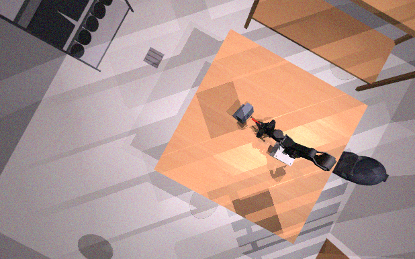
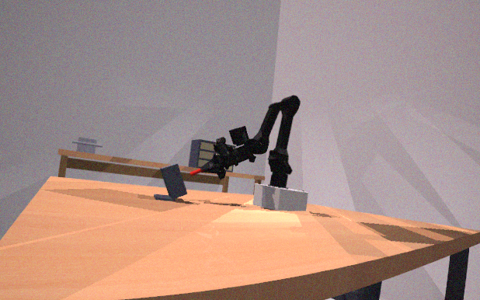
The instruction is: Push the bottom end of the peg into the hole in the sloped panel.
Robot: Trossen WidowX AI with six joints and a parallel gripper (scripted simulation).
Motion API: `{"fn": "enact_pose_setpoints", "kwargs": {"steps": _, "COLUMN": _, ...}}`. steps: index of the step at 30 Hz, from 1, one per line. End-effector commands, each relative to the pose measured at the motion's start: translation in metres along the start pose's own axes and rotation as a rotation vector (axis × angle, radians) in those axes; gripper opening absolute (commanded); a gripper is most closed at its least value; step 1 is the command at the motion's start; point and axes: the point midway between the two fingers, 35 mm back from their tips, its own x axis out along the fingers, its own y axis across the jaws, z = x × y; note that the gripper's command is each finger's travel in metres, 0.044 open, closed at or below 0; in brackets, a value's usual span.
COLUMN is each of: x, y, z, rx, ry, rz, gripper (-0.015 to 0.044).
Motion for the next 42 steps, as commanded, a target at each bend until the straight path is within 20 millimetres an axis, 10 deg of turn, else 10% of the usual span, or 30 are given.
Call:
{"fn": "enact_pose_setpoints", "kwargs": {"steps": 1, "x": 0.001, "y": 0.0, "z": 0.0, "rx": 0.004, "ry": -0.006, "rz": 0.001, "gripper": 0.0}}
{"fn": "enact_pose_setpoints", "kwargs": {"steps": 42, "x": 0.032, "y": -0.001, "z": -0.003, "rx": 0.002, "ry": -0.045, "rz": 0.026, "gripper": 0.0}}
